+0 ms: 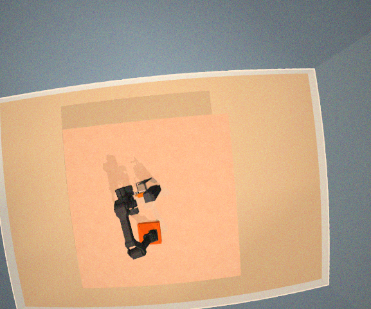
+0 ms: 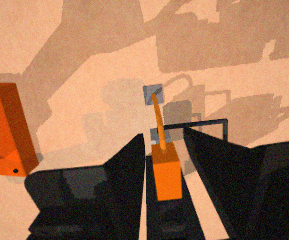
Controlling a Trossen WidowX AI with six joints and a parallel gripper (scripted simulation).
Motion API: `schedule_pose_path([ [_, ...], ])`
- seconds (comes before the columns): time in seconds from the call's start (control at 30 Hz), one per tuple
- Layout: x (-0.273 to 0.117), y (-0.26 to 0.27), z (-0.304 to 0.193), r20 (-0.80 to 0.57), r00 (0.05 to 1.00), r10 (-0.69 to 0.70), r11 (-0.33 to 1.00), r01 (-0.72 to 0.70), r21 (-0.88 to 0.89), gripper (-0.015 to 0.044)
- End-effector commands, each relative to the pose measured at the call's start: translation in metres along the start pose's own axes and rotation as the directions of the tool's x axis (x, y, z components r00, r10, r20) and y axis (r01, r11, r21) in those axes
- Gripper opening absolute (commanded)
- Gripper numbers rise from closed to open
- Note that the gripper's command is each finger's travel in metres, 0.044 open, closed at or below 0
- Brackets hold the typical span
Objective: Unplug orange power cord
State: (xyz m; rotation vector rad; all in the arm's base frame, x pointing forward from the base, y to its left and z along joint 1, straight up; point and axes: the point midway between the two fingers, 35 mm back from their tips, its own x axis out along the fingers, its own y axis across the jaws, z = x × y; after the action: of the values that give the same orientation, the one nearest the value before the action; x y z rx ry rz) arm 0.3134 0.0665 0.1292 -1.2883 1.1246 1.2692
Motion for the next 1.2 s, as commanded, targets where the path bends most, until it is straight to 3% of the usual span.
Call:
schedule_pose_path([
  [0.0,-0.001,-0.001,-0.006,-0.007,1.0,-0.001,1.0,0.001,-0.005,0.016],
  [1.17,0.01,0.0,-0.039,-0.009,1.0,-0.001,1.0,0.001,-0.005,0.016],
])
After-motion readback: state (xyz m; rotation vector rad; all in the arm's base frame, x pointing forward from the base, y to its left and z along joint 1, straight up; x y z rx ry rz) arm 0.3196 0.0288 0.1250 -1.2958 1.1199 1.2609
